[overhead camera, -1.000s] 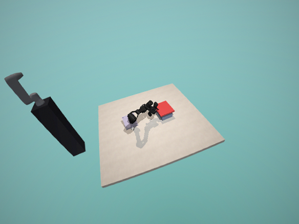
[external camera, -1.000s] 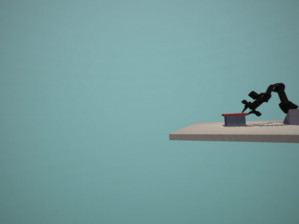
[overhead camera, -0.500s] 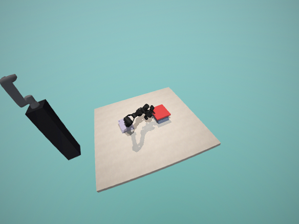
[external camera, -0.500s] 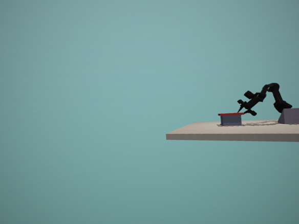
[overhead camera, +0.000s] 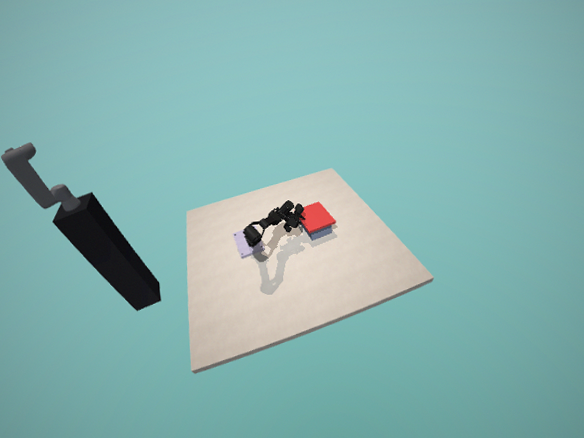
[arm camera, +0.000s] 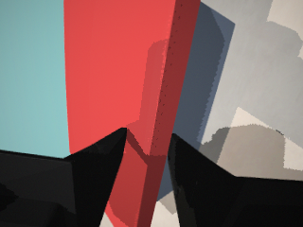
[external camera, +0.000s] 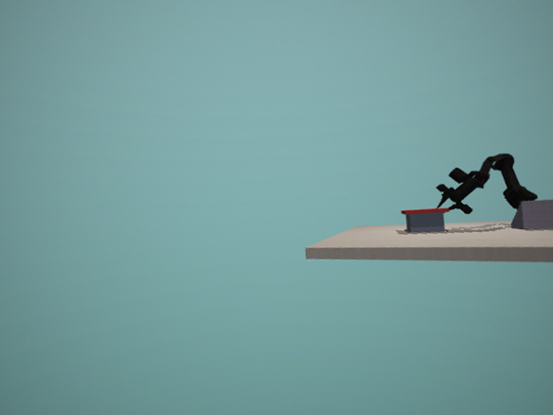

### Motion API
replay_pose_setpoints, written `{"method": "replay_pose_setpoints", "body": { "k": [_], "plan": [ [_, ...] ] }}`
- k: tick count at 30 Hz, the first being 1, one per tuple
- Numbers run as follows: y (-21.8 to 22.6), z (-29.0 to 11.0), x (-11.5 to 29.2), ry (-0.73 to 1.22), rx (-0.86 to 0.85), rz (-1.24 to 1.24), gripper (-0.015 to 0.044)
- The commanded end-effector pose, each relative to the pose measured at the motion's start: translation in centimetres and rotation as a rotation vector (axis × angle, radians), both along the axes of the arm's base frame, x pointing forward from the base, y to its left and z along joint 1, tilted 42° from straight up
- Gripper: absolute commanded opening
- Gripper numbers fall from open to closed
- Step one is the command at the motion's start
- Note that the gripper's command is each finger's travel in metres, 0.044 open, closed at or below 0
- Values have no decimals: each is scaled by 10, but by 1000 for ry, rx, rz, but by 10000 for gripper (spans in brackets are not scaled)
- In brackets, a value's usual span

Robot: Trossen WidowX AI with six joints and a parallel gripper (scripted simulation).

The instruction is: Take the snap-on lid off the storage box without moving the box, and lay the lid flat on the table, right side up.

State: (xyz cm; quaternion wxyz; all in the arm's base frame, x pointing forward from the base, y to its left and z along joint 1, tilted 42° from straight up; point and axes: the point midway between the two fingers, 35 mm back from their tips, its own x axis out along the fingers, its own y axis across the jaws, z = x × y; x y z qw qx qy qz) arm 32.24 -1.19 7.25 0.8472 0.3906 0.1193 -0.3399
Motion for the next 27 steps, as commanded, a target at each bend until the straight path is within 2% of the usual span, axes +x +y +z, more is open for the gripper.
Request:
{"method": "replay_pose_setpoints", "body": {
  "k": [1,27],
  "plan": [
    [3,3,0,-6,1,3,0],
    [6,6,-1,-6,1,3,0]
  ]
}}
